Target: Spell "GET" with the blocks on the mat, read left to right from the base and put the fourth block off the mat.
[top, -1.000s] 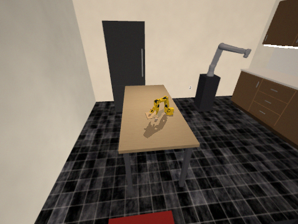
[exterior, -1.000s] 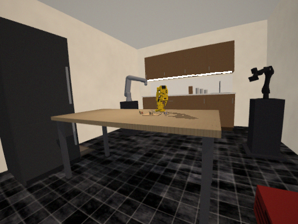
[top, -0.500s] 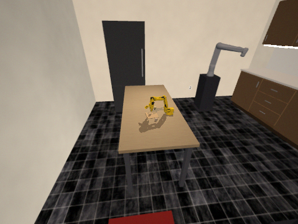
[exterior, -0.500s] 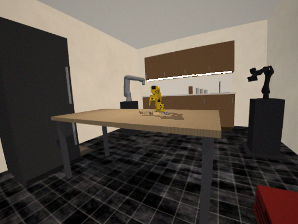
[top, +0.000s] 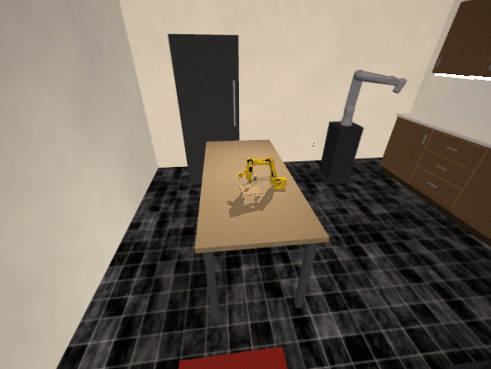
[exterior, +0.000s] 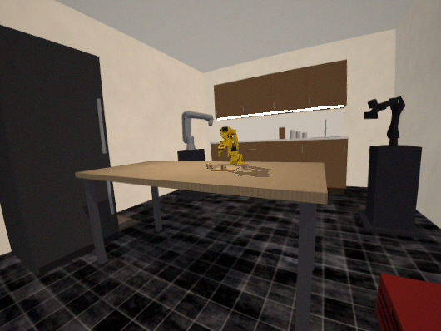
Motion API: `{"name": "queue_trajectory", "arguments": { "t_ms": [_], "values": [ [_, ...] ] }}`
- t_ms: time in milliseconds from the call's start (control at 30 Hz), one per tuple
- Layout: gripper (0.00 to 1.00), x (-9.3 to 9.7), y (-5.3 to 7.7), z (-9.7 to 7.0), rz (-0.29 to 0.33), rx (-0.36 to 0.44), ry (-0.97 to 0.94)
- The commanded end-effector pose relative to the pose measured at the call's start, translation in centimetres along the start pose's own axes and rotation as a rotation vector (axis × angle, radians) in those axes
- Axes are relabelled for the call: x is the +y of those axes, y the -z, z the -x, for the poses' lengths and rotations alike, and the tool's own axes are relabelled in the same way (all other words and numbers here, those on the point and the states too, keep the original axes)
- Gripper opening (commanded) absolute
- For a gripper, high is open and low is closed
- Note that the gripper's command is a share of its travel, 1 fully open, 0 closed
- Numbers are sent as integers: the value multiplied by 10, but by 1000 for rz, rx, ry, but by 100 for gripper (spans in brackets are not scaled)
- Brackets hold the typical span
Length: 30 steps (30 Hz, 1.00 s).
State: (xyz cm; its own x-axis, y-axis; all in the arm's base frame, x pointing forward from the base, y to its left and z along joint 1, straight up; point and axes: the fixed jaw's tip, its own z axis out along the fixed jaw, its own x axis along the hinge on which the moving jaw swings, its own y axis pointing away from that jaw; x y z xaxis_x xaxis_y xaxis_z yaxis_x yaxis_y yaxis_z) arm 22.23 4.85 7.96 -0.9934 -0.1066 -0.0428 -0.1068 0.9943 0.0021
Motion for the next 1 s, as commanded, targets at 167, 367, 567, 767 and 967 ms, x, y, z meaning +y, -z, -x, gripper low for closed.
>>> {"name": "queue_trajectory", "arguments": {
  "t_ms": [167,367,567,767,967],
  "values": [
    [32,0,13,6,6,-69,-5],
    [32,-3,12,6,5,-68,-16],
    [32,-28,12,4,-4,-59,-126],
    [32,-65,11,-4,-15,-46,-293],
    [32,-100,11,-18,-23,-32,-460]
  ]
}}
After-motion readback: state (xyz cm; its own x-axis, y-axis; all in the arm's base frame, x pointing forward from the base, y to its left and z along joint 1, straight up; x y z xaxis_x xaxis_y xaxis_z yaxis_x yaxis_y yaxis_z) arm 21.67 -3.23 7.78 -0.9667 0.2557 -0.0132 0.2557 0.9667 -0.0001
